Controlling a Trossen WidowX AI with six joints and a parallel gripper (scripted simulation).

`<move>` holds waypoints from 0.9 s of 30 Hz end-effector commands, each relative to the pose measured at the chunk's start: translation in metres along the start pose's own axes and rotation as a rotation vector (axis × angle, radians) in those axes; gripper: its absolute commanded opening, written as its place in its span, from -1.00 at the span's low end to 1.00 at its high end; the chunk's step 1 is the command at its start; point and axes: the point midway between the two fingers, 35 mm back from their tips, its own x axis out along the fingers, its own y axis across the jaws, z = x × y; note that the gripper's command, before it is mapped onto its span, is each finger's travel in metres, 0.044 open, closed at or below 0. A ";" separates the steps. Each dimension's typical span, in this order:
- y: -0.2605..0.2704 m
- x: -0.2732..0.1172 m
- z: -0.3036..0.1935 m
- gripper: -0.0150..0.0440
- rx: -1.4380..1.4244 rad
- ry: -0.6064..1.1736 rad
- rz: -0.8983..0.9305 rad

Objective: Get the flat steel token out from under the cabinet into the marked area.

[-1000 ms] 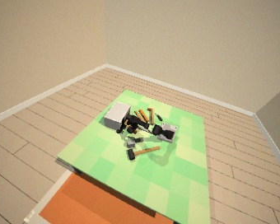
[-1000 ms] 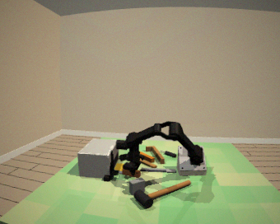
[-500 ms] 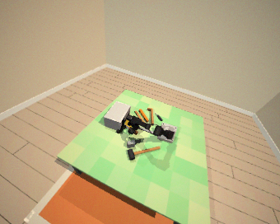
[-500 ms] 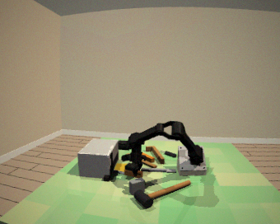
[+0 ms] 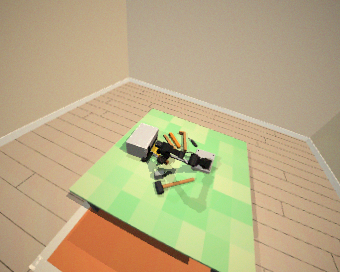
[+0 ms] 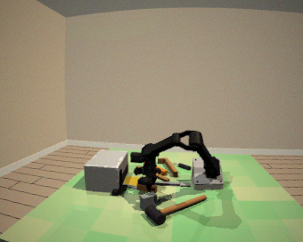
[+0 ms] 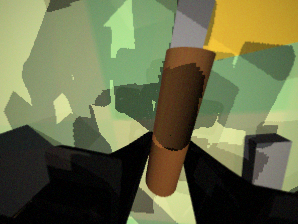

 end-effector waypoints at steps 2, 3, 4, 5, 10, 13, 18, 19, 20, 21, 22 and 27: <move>0.000 0.001 -0.006 -0.49 0.008 0.003 0.001; 0.000 0.001 -0.008 -0.49 0.008 0.003 0.001; 0.000 0.001 -0.009 -0.49 0.008 0.003 0.001; 0.000 0.001 -0.010 -0.49 0.008 0.003 0.001; 0.000 0.001 -0.015 -0.49 0.008 0.003 0.001; 0.000 0.001 -0.019 -0.49 0.008 0.003 0.001; 0.001 0.001 -0.024 -0.49 0.009 0.004 0.001; 0.001 0.001 -0.025 -0.49 0.009 0.004 0.001; 0.001 0.001 -0.026 -0.49 0.009 0.004 0.001; 0.001 0.001 -0.028 -0.49 0.009 0.004 0.001; 0.001 0.001 -0.029 -0.49 0.009 0.004 0.001; 0.002 0.001 -0.035 -0.49 0.009 0.004 0.001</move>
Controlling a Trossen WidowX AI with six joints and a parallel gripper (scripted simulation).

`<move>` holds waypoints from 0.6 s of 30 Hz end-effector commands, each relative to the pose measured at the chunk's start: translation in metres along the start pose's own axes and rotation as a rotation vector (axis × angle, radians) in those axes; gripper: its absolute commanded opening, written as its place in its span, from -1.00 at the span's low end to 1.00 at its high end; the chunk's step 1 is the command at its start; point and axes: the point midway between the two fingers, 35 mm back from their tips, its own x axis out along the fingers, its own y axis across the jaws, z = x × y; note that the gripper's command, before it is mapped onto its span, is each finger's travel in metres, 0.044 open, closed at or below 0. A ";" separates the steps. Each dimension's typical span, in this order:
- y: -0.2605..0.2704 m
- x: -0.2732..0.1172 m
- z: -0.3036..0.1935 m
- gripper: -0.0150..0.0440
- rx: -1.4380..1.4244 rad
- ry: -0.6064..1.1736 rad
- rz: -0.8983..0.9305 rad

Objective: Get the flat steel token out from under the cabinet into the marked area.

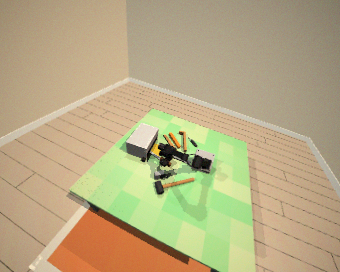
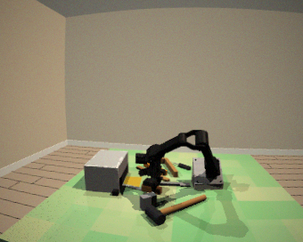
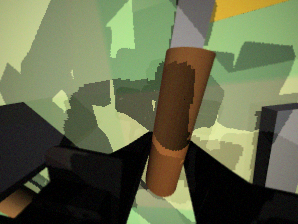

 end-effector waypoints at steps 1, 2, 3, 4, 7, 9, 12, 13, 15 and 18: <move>0.000 0.001 -0.006 -0.49 0.008 0.003 0.001; 0.000 0.001 -0.007 -0.49 0.008 0.003 0.001; 0.000 0.001 -0.008 -0.49 0.008 0.003 0.001; 0.000 0.001 -0.009 -0.49 0.008 0.003 0.001; 0.000 0.001 -0.013 -0.49 0.008 0.003 0.001; 0.000 0.001 -0.015 -0.49 0.008 0.003 0.001; 0.001 0.001 -0.019 -0.49 0.008 0.003 0.001; 0.001 0.001 -0.020 -0.49 0.008 0.003 0.001; 0.001 0.001 -0.023 -0.49 0.009 0.003 0.001; 0.001 0.001 -0.026 -0.49 0.009 0.004 0.001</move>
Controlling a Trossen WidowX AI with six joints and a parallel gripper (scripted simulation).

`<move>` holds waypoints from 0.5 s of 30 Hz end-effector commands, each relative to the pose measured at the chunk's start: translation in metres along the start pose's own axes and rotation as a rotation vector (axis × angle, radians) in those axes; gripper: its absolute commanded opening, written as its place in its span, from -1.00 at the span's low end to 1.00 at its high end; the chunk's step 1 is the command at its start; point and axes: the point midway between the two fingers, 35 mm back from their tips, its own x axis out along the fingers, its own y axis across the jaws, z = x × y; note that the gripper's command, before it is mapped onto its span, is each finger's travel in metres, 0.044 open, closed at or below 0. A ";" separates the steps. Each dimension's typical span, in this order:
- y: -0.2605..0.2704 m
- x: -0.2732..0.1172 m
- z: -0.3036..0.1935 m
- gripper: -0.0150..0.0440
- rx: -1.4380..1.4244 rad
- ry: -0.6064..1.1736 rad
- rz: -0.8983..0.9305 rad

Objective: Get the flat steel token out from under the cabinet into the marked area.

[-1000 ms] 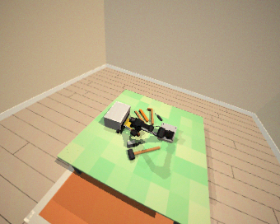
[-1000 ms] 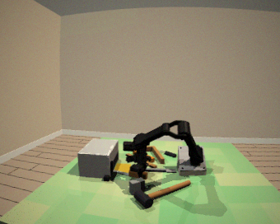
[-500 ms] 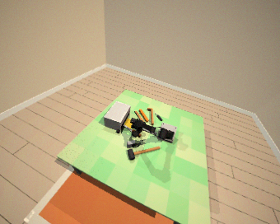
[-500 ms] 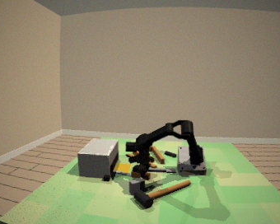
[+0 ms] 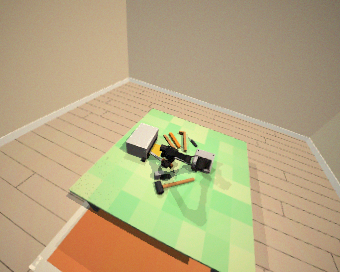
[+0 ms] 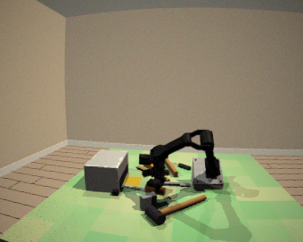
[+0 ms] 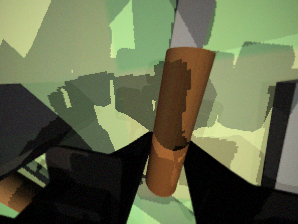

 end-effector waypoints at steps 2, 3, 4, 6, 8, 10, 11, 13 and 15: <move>0.000 0.001 -0.007 -0.49 0.008 0.003 0.001; 0.000 0.001 -0.009 -0.49 0.008 0.003 0.001; 0.000 0.001 -0.010 -0.49 0.008 0.003 0.001; 0.000 0.001 -0.012 -0.49 0.008 0.003 0.001; 0.000 0.001 -0.015 -0.49 0.008 0.003 0.001; 0.000 0.001 -0.017 -0.49 0.008 0.003 0.001; 0.001 0.001 -0.018 -0.49 0.008 0.003 0.001; 0.001 0.001 -0.021 -0.49 0.008 0.003 0.001; 0.001 0.001 -0.023 -0.49 0.008 0.003 0.001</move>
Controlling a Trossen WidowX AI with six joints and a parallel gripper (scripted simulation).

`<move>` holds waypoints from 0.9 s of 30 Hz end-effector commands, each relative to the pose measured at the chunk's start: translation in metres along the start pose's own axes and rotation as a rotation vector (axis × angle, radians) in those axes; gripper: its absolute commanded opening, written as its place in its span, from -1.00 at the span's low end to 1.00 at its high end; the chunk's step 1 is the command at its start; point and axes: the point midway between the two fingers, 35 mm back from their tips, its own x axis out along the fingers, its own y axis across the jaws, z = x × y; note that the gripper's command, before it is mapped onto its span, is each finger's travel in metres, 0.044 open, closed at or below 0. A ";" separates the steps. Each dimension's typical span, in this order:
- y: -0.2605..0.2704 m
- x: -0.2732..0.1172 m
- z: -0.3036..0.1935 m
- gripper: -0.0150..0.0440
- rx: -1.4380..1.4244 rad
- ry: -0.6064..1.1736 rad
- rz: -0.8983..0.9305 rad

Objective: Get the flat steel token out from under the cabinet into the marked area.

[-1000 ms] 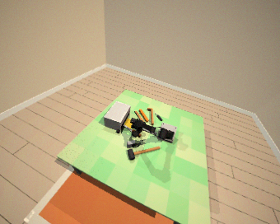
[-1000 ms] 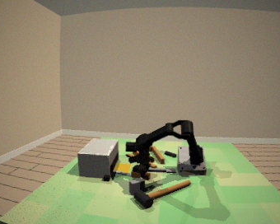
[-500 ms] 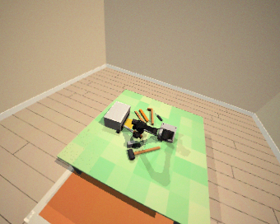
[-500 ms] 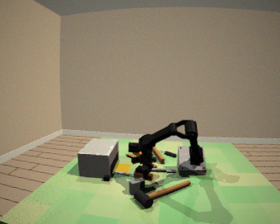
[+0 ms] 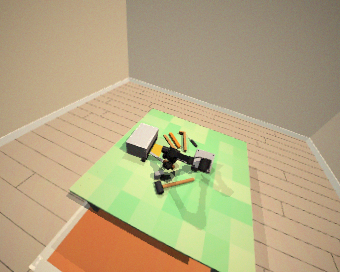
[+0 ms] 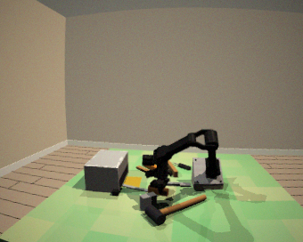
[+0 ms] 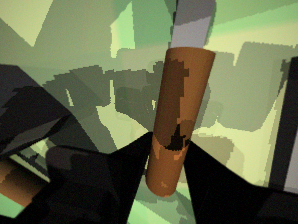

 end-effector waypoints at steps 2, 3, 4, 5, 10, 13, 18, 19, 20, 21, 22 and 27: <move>0.000 0.001 -0.007 -0.49 0.008 0.003 0.001; 0.000 0.001 -0.009 -0.49 0.008 0.003 0.001; 0.000 0.001 -0.010 -0.49 0.008 0.003 0.001; 0.000 0.001 -0.011 -0.49 0.008 0.003 0.001; 0.000 0.001 -0.017 -0.49 0.008 0.003 0.001; 0.001 0.001 -0.021 -0.49 0.008 0.003 0.001; 0.001 0.001 -0.026 -0.49 0.009 0.003 0.001; 0.001 0.001 -0.028 -0.49 0.009 0.004 0.001; 0.002 0.001 -0.029 -0.49 0.009 0.004 0.001; 0.002 0.001 -0.030 -0.49 0.009 0.004 0.001; 0.002 0.001 -0.031 -0.49 0.009 0.004 0.001; 0.002 0.001 -0.037 -0.49 0.009 0.004 0.001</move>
